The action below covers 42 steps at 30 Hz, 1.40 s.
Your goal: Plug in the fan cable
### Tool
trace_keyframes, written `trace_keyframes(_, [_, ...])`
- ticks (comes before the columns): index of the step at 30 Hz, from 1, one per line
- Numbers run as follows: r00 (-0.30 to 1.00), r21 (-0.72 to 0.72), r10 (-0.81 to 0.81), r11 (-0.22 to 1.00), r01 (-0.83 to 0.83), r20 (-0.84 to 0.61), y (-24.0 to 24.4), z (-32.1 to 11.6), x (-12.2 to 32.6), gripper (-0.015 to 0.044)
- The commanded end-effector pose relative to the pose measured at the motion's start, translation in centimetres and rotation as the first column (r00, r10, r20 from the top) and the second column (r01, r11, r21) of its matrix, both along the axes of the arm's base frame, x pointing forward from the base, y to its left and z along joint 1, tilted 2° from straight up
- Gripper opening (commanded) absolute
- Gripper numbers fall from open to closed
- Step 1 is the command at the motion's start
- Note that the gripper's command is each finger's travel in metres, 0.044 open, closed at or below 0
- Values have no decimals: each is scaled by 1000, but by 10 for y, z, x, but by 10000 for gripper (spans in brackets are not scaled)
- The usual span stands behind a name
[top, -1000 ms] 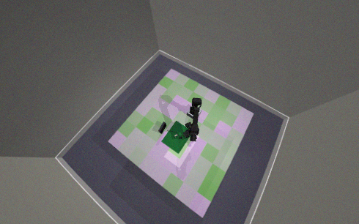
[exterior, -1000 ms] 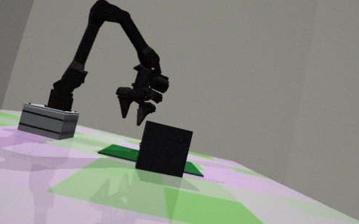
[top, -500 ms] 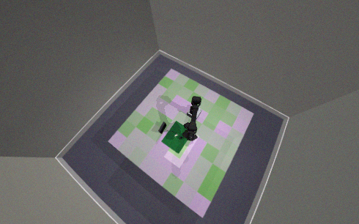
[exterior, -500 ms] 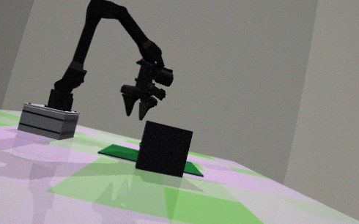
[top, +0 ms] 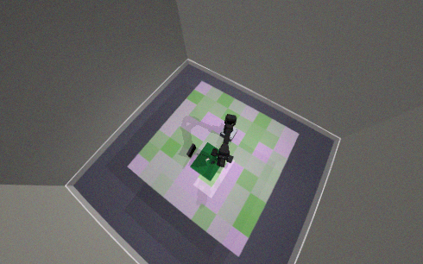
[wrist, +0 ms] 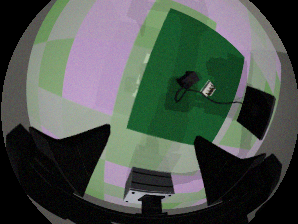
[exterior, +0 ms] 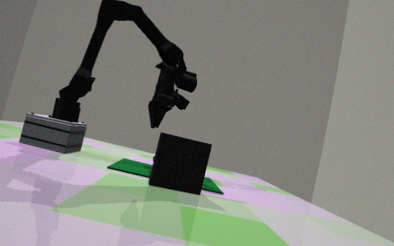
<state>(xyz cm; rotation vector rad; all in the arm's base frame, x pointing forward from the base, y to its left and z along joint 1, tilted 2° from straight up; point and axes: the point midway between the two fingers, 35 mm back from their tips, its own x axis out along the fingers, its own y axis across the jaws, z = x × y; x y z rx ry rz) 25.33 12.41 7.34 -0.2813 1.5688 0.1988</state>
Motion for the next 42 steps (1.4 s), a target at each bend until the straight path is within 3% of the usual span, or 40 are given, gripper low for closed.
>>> trace_keyframes(1, [723, 31, 690, 723, -690, -30, -10, 12, 30, 440])
trace_keyframes(11, [372, 48, 928, 373, -927, -29, -19, 19, 45, 440])
trace_keyframes(20, [-6, 59, 1000, -5, -998, -22, -27, 26, 58, 440])
trace_keyframes(28, [-345, 63, 939, -343, -937, -14, -35, 31, 69, 440])
trace_keyframes(36, [-644, 64, 765, -643, -763, -7, -42, 35, 78, 440])
trace_keyframes(39, [-737, 65, 676, -735, -675, -6, -44, 36, 80, 440])
trace_keyframes(42, [-744, 65, 668, -743, -667, -6, -44, 36, 80, 440])
